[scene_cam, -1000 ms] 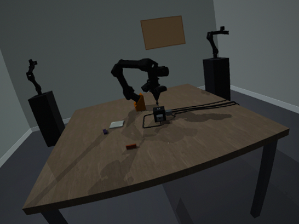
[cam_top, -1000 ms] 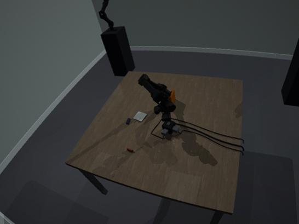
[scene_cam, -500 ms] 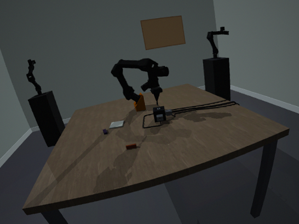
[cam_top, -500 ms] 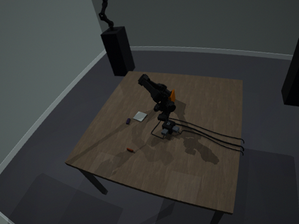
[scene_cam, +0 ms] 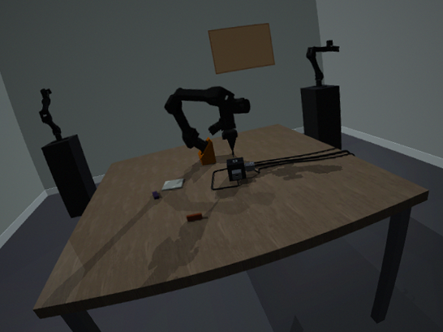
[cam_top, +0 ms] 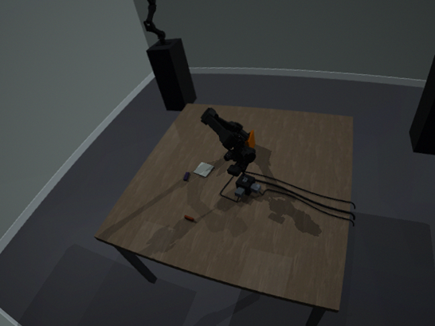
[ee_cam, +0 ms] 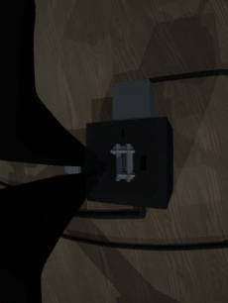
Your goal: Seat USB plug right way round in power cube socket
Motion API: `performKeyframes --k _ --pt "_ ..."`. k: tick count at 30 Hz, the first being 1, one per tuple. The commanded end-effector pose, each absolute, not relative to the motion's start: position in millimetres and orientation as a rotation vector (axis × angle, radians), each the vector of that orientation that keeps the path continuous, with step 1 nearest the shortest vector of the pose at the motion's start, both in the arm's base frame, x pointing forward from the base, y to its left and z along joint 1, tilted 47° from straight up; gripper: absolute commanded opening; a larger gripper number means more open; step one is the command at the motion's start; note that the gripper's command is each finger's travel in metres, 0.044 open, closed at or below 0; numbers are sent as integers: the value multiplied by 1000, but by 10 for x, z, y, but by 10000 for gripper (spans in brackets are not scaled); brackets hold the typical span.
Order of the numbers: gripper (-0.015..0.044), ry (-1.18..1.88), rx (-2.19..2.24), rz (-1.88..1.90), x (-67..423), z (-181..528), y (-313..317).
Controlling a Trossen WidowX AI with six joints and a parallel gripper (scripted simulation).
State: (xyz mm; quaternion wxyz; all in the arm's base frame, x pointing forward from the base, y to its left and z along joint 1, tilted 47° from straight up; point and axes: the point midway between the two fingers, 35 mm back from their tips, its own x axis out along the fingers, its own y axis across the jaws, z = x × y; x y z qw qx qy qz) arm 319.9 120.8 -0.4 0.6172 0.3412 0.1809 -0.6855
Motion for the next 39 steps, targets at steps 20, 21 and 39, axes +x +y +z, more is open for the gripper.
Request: performKeyframes --k 20,21,39 --pt "0 415 786 -1578 3202 -24 1196" --pt "0 415 786 -1578 3202 -25 1195" --pt "0 414 787 -1579 3205 -44 1184"
